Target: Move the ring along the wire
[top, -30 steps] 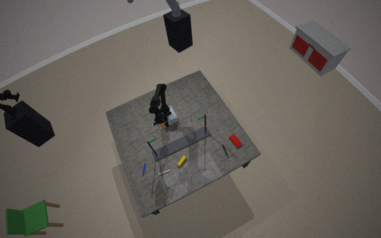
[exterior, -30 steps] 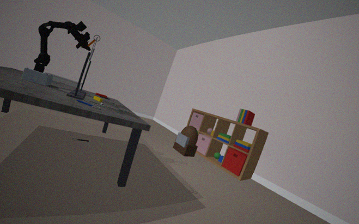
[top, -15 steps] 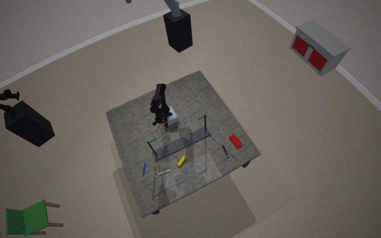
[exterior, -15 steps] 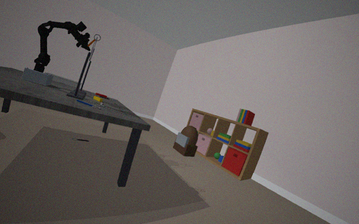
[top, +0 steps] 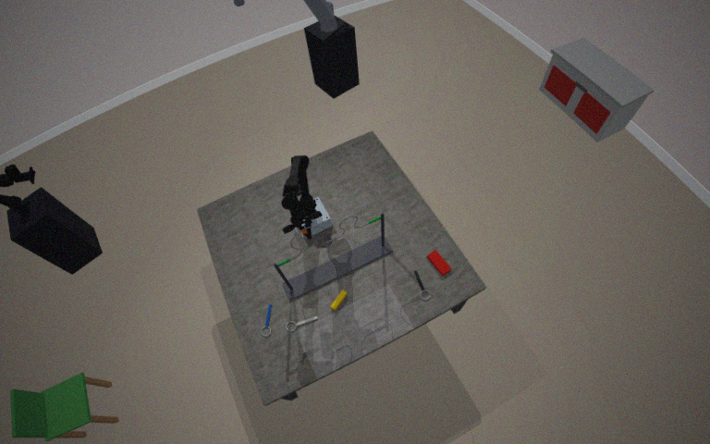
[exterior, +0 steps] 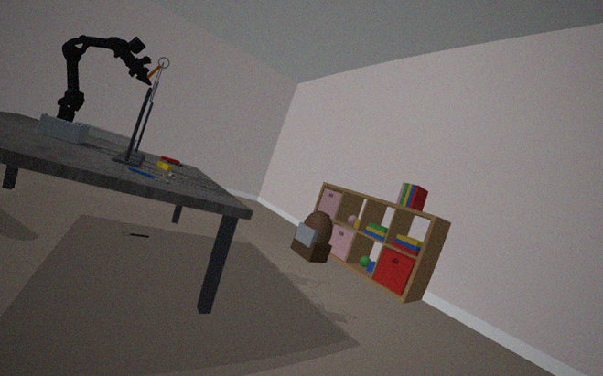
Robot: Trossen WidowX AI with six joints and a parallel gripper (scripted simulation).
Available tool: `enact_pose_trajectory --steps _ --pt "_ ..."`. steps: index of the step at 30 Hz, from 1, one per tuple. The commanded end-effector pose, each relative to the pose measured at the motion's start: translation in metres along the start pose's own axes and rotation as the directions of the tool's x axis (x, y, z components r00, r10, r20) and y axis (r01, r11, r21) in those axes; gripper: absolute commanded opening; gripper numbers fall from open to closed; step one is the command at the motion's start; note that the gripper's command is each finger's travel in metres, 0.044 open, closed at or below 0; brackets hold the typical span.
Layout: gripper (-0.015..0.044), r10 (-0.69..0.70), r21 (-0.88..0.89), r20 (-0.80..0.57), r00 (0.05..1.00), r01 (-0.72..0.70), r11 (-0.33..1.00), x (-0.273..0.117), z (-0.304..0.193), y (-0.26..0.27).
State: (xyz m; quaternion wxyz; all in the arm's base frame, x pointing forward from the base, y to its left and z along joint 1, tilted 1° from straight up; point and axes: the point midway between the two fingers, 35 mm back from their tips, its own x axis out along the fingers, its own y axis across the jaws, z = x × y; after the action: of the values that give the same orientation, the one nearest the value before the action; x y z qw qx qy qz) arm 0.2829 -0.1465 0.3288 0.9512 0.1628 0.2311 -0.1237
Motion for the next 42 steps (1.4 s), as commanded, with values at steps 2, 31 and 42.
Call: enact_pose_trajectory --steps 2,31,42 --pt "-0.0150 -0.027 -0.059 0.013 1.000 0.028 0.998 -0.001 0.000 -0.001" --pt "-0.0150 -0.182 -0.356 0.093 0.979 0.204 0.912 -0.001 0.003 -0.013" --pt "-0.0150 -0.232 -0.457 0.135 0.963 0.268 0.848 -0.002 0.005 -0.017"
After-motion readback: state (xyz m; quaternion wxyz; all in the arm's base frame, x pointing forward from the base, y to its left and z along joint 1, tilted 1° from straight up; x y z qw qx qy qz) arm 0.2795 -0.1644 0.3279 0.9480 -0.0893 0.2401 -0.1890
